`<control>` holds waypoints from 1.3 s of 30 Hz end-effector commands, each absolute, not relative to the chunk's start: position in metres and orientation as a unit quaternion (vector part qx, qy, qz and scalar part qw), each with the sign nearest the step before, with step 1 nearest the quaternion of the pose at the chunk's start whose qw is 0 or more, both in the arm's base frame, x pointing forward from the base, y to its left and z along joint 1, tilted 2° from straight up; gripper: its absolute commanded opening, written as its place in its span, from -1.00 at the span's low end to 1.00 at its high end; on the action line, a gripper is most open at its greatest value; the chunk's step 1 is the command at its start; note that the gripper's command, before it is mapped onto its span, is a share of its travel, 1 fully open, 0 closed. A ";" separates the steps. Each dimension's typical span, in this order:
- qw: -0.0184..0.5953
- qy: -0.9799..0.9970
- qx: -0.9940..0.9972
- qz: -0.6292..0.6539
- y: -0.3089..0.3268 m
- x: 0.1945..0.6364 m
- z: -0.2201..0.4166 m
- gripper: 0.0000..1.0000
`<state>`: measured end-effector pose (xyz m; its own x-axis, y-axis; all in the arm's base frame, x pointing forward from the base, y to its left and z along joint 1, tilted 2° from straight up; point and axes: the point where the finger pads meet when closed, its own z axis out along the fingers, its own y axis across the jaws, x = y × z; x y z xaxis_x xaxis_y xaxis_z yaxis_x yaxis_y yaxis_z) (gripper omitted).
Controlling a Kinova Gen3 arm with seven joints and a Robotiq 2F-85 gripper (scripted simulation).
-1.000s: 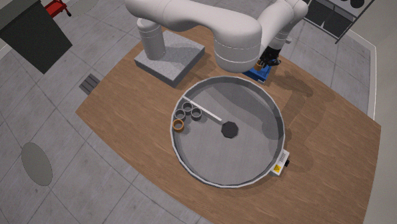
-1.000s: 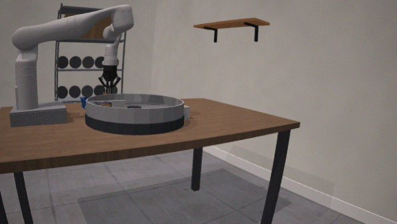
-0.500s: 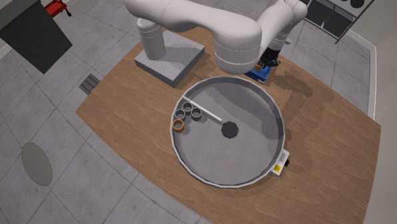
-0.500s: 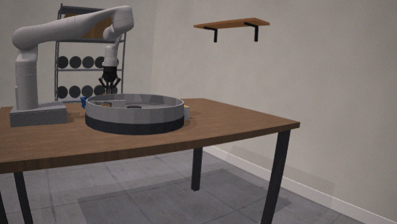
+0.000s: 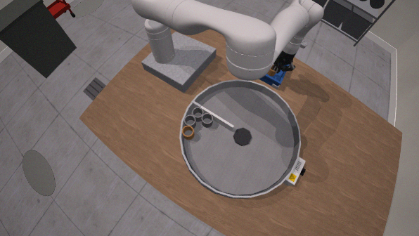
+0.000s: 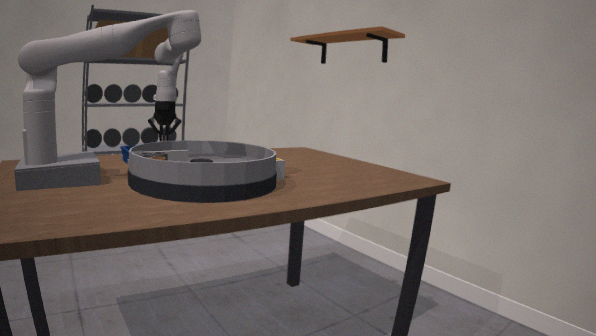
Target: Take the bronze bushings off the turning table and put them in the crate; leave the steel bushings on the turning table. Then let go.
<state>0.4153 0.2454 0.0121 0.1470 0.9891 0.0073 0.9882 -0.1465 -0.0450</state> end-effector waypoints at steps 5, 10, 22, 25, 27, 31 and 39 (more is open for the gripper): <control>0.019 -0.653 -0.757 0.011 0.246 0.415 0.004 -1.00; 0.019 -0.653 -0.757 0.011 0.246 0.415 0.004 -1.00; 0.019 -0.653 -0.757 0.012 0.245 0.415 -0.003 -1.00; 0.019 -0.653 -0.757 0.012 0.245 0.415 -0.003 -1.00; 0.019 -0.653 -0.757 0.012 0.245 0.415 -0.003 -1.00; 0.019 -0.653 -0.757 0.012 0.245 0.415 -0.003 -1.00; 0.019 -0.651 -0.759 0.010 0.247 0.415 -0.007 -1.00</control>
<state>0.4160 0.2452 -0.0036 0.1465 0.9892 0.0072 0.9883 -0.1461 -0.0431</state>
